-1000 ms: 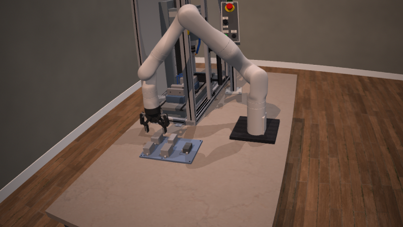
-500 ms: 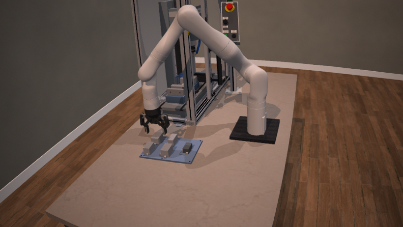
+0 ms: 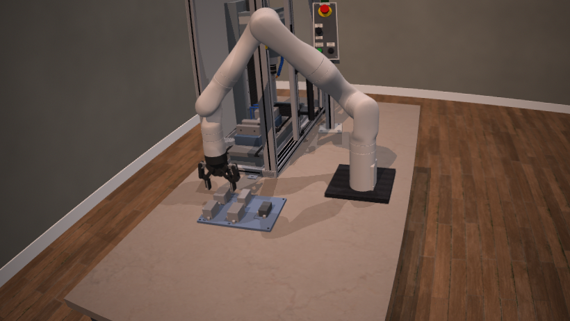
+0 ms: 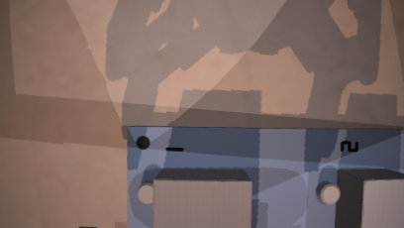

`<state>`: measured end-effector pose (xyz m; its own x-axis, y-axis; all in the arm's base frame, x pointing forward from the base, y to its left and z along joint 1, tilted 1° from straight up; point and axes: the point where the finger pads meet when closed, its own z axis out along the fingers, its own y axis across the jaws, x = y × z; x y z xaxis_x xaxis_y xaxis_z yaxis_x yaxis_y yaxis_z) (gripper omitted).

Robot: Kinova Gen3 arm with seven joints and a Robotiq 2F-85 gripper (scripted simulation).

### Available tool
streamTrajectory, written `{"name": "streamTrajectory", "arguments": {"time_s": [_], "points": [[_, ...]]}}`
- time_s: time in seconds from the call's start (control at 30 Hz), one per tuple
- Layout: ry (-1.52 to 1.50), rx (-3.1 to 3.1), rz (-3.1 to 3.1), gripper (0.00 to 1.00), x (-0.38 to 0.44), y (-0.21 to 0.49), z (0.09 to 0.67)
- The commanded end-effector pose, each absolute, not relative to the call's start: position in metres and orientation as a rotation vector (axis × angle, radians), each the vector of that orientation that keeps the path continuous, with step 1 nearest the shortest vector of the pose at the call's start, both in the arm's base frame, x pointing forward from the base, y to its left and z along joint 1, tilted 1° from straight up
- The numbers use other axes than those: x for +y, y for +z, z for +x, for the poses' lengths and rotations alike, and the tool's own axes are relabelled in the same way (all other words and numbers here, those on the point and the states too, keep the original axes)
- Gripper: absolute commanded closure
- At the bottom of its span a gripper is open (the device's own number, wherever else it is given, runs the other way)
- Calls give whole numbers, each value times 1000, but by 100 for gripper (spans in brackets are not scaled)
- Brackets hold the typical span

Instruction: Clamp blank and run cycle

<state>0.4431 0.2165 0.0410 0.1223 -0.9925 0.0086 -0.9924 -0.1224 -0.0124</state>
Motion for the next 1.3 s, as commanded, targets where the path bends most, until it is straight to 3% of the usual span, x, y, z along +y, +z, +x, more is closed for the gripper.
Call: {"name": "streamTrajectory", "arguments": {"time_s": [0.0, 0.73, 0.77, 1.27], "points": [[-24, 2077, -2349, 0, 217, 42, 444], [-24, 2077, -2349, 0, 217, 37, 444], [-24, 2077, -2349, 90, 217, 37, 444], [-24, 2077, -2349, 90, 217, 38, 444]]}}
